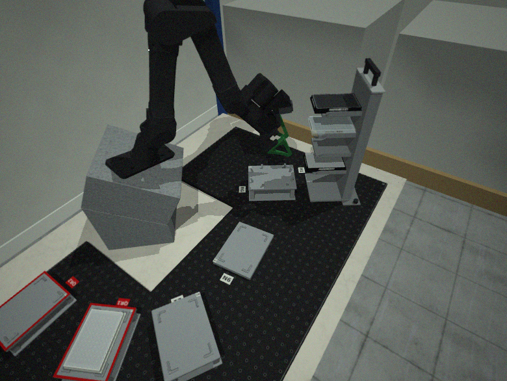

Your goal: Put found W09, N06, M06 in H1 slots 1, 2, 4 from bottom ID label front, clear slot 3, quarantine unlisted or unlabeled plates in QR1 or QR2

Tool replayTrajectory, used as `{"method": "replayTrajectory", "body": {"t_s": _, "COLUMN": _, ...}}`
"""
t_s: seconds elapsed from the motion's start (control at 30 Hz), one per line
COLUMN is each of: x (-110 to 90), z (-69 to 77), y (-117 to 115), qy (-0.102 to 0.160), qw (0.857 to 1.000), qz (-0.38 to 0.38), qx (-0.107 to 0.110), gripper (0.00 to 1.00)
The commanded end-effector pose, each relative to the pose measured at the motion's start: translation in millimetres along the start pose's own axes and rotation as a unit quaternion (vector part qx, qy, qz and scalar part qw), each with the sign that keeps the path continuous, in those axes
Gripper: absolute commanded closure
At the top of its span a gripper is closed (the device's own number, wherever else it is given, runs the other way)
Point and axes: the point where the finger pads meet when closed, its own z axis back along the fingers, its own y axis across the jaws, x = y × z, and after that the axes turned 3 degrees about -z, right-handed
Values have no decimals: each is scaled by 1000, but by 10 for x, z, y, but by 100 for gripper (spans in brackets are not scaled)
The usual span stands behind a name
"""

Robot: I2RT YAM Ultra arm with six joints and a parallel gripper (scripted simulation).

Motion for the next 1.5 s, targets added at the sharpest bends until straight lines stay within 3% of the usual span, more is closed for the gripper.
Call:
{"method": "replayTrajectory", "body": {"t_s": 0.0, "x": 37, "z": 99, "y": 12, "qy": -16, "qw": 1000, "qz": -8, "qx": 4, "gripper": 0}}
{"method": "replayTrajectory", "body": {"t_s": 0.47, "x": -110, "z": 235, "y": 3, "qy": -16, "qw": 1000, "qz": -8, "qx": 4, "gripper": 0}}
{"method": "replayTrajectory", "body": {"t_s": 0.53, "x": -243, "z": 152, "y": -51, "qy": 0, "qw": 1000, "qz": -1, "qx": -6, "gripper": 0}}
{"method": "replayTrajectory", "body": {"t_s": 0.6, "x": -263, "z": 124, "y": -80, "qy": -1, "qw": 1000, "qz": -1, "qx": -10, "gripper": 0}}
{"method": "replayTrajectory", "body": {"t_s": 1.47, "x": -557, "z": -138, "y": -66, "qy": 1, "qw": 1000, "qz": 3, "qx": -2, "gripper": 0}}
